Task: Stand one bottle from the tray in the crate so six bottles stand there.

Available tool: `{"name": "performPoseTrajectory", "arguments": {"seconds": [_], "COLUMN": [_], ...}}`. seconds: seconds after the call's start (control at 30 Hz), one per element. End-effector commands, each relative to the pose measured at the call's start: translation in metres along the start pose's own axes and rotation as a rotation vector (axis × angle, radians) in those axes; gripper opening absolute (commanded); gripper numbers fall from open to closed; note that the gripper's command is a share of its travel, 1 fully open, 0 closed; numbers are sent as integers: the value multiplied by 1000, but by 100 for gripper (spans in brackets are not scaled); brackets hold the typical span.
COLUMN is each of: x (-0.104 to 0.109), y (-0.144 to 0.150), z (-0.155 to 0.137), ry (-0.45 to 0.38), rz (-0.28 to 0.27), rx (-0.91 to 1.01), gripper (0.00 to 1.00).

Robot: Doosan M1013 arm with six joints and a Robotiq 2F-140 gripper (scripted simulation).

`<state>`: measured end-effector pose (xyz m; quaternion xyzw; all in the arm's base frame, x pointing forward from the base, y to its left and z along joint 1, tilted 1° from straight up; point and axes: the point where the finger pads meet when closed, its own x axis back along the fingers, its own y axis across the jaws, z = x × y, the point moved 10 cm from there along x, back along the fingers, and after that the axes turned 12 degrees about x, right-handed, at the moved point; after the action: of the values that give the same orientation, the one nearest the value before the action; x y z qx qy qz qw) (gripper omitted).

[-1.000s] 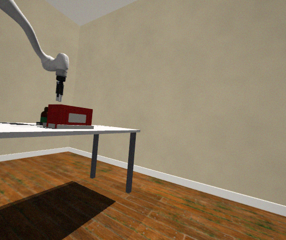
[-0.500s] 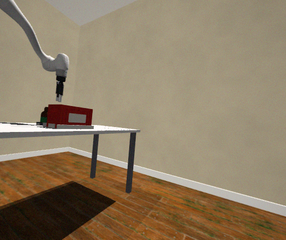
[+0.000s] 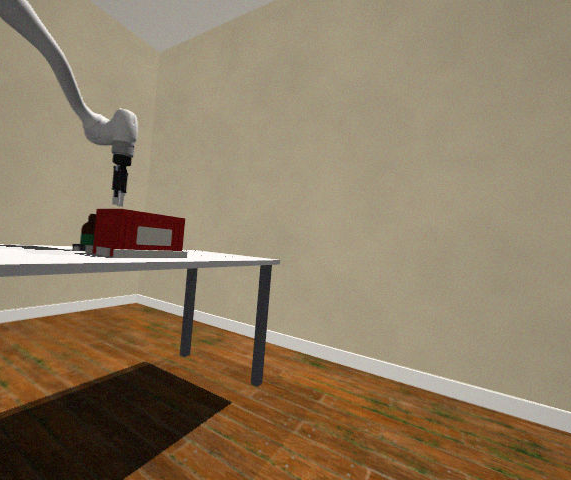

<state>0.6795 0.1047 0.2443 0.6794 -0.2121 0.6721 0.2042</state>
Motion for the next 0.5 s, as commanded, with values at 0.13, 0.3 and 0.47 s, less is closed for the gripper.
{"name": "performPoseTrajectory", "arguments": {"seconds": [0.13,0.3,0.47], "x": [-13,-20,-26], "y": [0,0,0], "z": [-2,-2,-2], "ry": [-2,-2,-2], "rz": [-3,-3,-3], "rx": [1,1,1], "gripper": [38,38,38]}}
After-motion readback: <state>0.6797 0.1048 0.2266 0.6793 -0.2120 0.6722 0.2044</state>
